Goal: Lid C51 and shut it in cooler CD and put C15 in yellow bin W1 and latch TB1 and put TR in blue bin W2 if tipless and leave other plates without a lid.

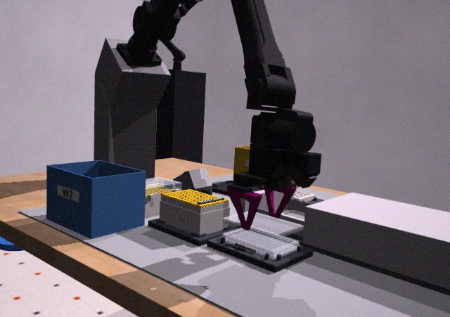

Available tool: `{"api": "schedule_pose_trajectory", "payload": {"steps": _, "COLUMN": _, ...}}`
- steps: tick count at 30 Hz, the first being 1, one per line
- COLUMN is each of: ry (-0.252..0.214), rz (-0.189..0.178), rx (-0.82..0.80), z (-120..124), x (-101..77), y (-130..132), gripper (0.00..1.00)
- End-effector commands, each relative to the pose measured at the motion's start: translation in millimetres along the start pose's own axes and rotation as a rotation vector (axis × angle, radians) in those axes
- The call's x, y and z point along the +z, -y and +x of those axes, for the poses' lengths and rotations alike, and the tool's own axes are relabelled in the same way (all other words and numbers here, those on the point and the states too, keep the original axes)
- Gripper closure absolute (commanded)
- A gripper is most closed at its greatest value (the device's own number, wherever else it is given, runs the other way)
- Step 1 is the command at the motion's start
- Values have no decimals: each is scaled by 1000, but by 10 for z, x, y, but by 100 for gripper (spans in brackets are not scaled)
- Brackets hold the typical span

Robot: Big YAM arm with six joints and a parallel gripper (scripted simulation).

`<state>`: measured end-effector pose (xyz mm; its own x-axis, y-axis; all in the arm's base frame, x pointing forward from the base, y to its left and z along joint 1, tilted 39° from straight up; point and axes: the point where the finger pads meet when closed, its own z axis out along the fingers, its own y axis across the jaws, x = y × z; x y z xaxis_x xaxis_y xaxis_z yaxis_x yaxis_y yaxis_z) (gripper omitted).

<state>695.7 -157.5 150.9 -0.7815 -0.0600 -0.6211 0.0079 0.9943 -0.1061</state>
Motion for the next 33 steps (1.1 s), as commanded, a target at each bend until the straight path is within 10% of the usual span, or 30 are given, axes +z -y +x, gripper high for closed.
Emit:
{"api": "schedule_pose_trajectory", "payload": {"steps": 1, "ry": 49, "rz": 8, "rx": 4, "z": -260, "x": -10, "y": -6, "gripper": 100}}
{"api": "schedule_pose_trajectory", "payload": {"steps": 8, "ry": 49, "rz": 7, "rx": 3, "z": -253, "x": 59, "y": -12, "gripper": 100}}
{"api": "schedule_pose_trajectory", "payload": {"steps": 9, "ry": 88, "rz": 17, "rx": 1, "z": -434, "x": -210, "y": 15, "gripper": 100}}
{"api": "schedule_pose_trajectory", "payload": {"steps": 12, "ry": 45, "rz": 6, "rx": 3, "z": -254, "x": 107, "y": -14, "gripper": 100}}
{"api": "schedule_pose_trajectory", "payload": {"steps": 33, "ry": 76, "rz": 15, "rx": 3, "z": -360, "x": -82, "y": 19, "gripper": 100}}
